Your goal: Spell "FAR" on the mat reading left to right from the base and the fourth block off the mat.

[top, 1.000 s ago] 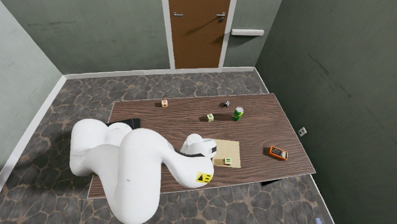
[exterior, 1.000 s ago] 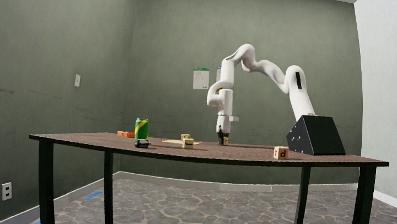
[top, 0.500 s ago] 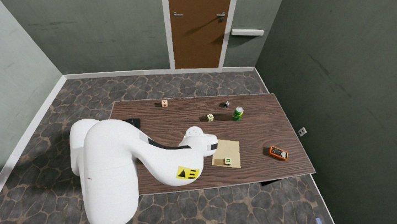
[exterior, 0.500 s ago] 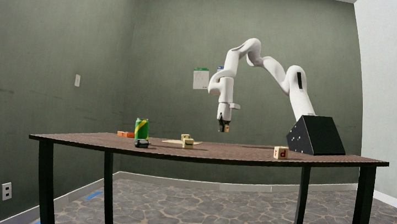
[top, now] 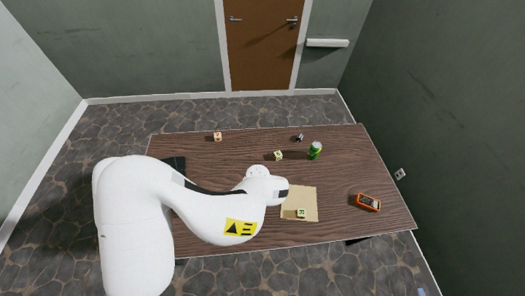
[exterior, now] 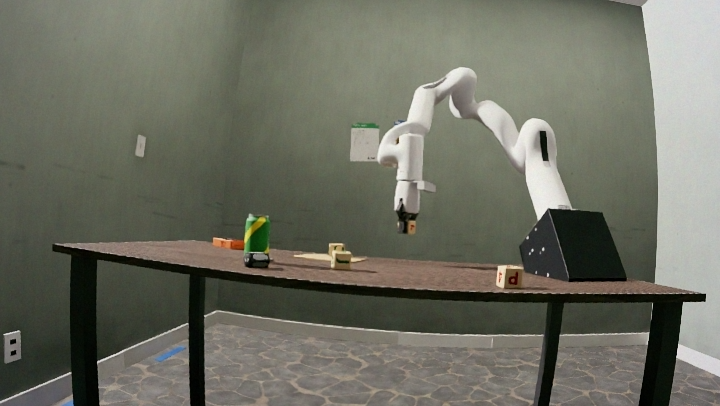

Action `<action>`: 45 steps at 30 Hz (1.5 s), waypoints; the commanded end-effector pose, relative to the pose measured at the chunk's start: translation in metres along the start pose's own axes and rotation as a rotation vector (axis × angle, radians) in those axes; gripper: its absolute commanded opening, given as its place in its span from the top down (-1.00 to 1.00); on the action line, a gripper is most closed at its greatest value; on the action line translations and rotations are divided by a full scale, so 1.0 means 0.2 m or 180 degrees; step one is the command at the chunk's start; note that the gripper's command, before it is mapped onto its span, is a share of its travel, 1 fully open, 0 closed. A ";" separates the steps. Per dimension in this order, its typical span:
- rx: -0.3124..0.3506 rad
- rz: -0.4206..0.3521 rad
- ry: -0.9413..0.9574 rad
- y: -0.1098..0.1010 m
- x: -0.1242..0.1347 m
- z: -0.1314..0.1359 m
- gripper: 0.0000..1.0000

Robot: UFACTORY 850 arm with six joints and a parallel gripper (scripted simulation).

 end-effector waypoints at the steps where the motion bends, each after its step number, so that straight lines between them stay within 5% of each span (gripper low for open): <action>1: 0.0001 -0.0007 -0.0037 0.00 0.01 0.01 0.12; 45: -0.0118 -0.0043 -0.3106 0.00 0.59 0.53 0.12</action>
Point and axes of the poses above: the point where the finger pads meet when closed, its own y axis out along the fingers, its own z axis across the jaws, x = y × z, the point moved 5 cm from there along -y, back along the fingers, and after that the axes turned 2 degrees about -y, right-handed, at the moved point
